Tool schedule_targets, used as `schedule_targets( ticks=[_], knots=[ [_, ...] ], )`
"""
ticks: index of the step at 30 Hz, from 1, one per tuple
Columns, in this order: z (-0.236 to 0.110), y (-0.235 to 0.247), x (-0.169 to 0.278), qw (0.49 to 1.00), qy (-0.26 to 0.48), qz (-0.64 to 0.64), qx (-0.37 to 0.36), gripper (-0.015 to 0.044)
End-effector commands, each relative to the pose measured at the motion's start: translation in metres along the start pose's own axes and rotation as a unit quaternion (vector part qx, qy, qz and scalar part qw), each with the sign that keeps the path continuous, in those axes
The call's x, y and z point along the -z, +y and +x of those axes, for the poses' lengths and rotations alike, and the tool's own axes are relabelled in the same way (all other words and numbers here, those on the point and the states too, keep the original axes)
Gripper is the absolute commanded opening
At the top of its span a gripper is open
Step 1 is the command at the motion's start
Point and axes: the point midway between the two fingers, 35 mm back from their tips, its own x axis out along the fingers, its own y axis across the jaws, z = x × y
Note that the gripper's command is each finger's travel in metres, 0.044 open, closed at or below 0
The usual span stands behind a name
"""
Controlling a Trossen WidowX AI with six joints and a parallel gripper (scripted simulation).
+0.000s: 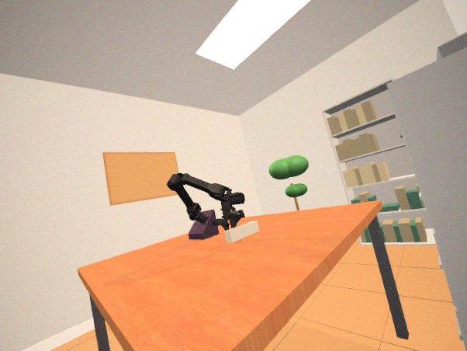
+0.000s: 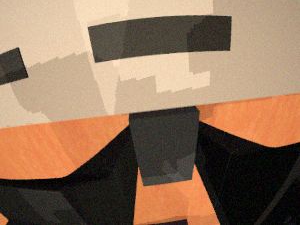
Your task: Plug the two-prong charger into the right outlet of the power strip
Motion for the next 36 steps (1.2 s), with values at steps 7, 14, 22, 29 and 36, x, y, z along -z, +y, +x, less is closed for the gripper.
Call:
schedule_targets(
  ticks=[7,14,22,29,36],
  knots=[
    [-0.001,-0.001,-0.005,1.0,-0.002,0.0,0.001,0.0],
    [-0.001,-0.001,-0.007,1.0,-0.002,0.0,0.001,0.0],
    [-0.001,-0.001,-0.011,1.0,-0.002,0.0,0.001,0.0],
    [-0.001,-0.001,-0.013,1.0,-0.002,0.0,0.001,0.0],
    [-0.002,-0.001,-0.016,1.0,-0.002,0.0,0.001,0.0]
  ],
)
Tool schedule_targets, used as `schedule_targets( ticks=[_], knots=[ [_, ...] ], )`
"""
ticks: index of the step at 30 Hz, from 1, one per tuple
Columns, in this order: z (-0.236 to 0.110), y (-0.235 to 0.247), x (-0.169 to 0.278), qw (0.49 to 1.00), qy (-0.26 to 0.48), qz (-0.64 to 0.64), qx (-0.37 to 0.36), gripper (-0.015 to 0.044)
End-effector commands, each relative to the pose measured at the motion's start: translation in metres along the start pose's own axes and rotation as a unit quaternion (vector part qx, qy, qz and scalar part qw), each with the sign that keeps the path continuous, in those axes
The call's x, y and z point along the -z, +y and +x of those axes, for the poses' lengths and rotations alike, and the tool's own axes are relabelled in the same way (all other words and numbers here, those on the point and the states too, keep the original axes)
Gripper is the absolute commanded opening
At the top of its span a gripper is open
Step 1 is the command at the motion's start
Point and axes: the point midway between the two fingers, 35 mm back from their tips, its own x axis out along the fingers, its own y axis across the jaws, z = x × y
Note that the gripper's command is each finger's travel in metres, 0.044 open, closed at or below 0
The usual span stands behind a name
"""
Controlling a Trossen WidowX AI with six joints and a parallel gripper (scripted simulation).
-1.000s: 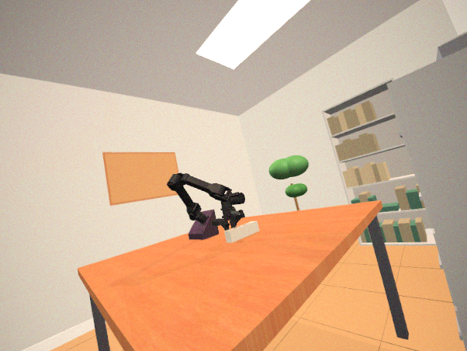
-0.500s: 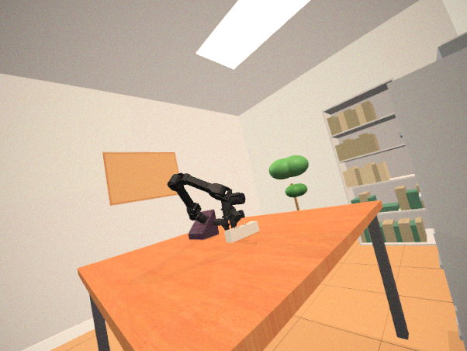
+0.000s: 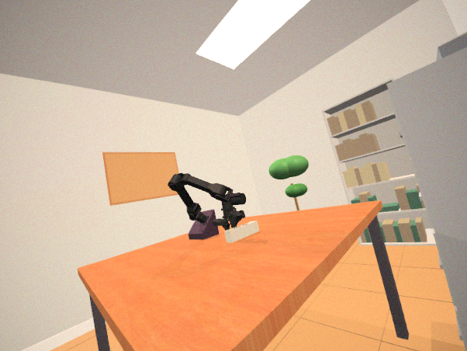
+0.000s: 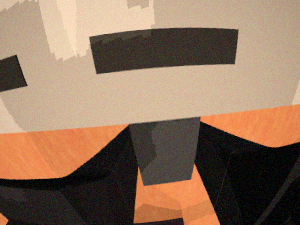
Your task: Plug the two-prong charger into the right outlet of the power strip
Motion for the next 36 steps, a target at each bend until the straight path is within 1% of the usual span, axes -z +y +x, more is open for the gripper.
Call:
schedule_targets(
  ticks=[1,36],
  knots=[
    [-0.0028,-0.001,-0.0124,1.0,-0.014,0.011,-0.002,0.0],
    [-0.0067,-0.0017,-0.0198,1.0,-0.014,0.012,-0.002,0.0]
  ],
)
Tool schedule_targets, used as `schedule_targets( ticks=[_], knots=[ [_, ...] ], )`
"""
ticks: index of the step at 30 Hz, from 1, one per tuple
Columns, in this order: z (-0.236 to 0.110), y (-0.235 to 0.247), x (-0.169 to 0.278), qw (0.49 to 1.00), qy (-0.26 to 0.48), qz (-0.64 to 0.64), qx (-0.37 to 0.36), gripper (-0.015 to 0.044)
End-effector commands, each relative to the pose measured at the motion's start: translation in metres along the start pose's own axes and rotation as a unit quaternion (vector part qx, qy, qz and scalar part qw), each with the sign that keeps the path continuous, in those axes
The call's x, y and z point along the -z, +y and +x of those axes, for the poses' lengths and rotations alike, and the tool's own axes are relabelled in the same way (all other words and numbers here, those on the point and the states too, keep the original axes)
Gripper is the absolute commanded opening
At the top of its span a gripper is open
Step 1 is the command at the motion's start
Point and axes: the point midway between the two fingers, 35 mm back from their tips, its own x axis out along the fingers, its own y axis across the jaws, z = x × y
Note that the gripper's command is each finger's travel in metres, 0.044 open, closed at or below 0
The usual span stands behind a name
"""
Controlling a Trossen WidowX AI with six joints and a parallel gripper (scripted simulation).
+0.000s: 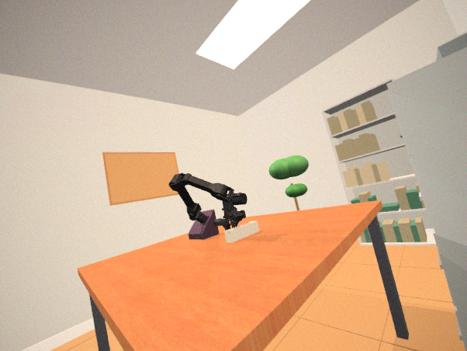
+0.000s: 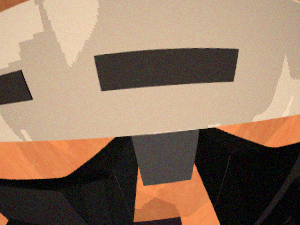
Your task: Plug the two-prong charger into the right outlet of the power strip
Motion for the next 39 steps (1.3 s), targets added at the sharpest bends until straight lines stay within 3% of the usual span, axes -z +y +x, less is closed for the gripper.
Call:
schedule_targets(
  ticks=[1,39],
  knots=[
    [-0.0051,-0.0008,-0.0139,1.0,-0.02,0.015,-0.002,0.0],
    [-0.005,-0.0011,-0.0113,1.0,-0.02,0.015,-0.002,0.0]
  ],
)
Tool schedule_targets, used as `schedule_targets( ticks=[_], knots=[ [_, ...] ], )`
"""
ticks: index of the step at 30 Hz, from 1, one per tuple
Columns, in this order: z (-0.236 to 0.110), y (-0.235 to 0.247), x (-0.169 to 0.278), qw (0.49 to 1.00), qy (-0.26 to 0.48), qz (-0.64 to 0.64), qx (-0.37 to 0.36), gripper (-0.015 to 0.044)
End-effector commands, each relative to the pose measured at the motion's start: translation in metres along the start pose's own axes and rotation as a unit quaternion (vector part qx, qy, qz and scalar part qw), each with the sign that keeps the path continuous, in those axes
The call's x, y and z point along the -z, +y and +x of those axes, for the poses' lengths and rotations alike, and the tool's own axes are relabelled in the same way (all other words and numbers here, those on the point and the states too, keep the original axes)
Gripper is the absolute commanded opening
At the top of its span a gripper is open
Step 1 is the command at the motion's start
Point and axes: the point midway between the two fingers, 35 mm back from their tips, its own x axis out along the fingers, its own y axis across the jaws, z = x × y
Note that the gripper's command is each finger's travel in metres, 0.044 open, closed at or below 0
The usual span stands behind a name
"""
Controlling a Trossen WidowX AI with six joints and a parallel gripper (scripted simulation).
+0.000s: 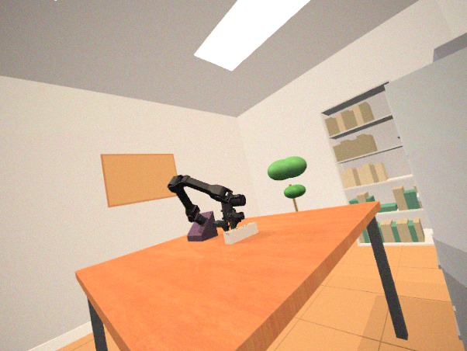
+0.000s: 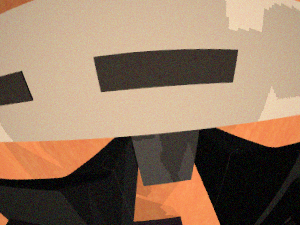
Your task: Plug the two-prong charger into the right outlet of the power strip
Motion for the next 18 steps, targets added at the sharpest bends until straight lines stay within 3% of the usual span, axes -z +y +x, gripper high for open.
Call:
schedule_targets(
  ticks=[1,18],
  knots=[
    [-0.0043,-0.0006,-0.0107,1.0,-0.02,0.014,0.0,0.0],
    [-0.0024,-0.0007,-0.0096,1.0,-0.02,0.014,0.0,0.0]
  ],
)
